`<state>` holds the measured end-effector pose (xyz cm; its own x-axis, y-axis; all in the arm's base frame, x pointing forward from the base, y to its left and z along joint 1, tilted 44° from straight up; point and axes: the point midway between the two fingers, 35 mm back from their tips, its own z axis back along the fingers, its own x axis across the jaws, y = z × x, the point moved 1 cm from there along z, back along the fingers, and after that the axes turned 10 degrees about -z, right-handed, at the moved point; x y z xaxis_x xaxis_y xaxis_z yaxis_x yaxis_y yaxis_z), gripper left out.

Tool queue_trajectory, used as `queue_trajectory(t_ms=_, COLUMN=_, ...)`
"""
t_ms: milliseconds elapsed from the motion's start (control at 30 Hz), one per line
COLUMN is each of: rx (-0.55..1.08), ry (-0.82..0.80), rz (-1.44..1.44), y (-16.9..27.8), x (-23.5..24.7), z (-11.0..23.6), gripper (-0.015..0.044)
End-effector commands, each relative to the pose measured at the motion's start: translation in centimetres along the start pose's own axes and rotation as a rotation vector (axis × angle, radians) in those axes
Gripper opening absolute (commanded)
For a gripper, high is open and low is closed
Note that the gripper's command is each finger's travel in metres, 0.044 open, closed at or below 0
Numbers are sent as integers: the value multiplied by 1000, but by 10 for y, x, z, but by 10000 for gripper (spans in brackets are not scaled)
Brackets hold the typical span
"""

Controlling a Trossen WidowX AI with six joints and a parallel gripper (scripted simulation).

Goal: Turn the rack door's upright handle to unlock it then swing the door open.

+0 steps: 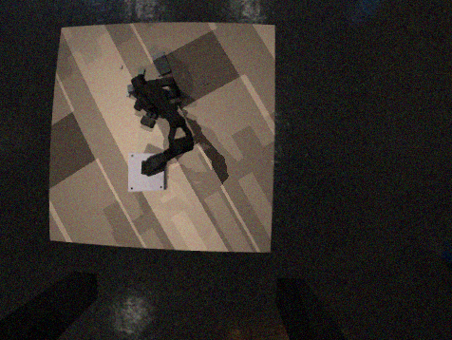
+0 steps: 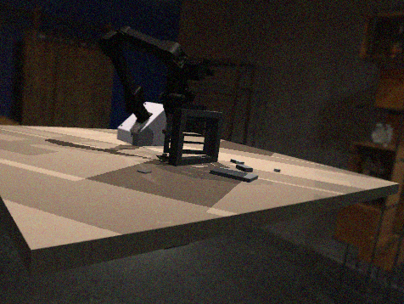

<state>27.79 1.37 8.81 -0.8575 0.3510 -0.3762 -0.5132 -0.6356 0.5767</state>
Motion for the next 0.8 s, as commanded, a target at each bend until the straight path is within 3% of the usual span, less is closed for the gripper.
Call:
queue_trajectory(t_ms=0, rx=-10, ry=6, rz=-101, y=-1, x=5, z=0, gripper=25)
queue_trajectory(t_ms=767, rx=-11, ry=2, rz=-431, y=-14, x=51, z=-1, gripper=25)
